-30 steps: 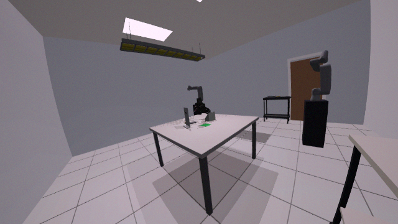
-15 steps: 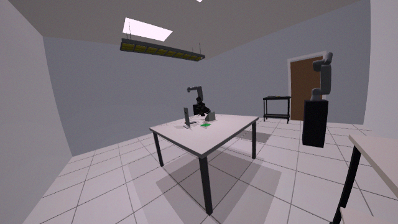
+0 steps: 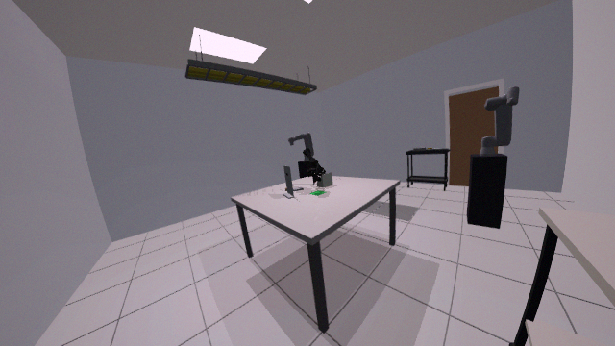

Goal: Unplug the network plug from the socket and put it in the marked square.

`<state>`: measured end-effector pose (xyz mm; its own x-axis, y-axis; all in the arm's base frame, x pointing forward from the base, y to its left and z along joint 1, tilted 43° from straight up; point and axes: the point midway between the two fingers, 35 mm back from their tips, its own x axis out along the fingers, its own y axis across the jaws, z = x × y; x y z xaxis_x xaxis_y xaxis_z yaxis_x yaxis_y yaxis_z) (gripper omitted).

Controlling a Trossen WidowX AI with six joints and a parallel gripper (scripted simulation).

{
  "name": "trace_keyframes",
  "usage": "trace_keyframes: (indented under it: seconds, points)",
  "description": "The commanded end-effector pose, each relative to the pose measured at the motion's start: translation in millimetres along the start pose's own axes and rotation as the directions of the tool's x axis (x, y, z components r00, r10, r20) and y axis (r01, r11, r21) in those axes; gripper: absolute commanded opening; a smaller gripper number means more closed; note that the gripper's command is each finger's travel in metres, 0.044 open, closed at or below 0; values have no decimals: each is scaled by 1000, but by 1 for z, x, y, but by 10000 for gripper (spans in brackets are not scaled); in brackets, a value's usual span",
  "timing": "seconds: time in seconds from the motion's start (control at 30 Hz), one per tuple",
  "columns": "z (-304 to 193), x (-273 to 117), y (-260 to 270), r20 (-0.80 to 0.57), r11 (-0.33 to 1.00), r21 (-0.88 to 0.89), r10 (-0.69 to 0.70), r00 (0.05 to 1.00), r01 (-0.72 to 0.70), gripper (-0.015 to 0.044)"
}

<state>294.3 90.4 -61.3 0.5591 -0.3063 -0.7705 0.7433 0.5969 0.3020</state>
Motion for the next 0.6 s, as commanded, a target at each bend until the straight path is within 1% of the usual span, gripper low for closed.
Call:
trace_keyframes:
  seconds: [0.0, 0.2, 0.57]
  points:
    - [-8, 4, -14, -2, 997, -15, -80, 997, 80, 0]
    - [-17, 6, -31, 1, 982, -36, -183, 983, 183, 0]
    - [-17, 14, -38, 1, 982, -37, -186, 983, 186, 0]
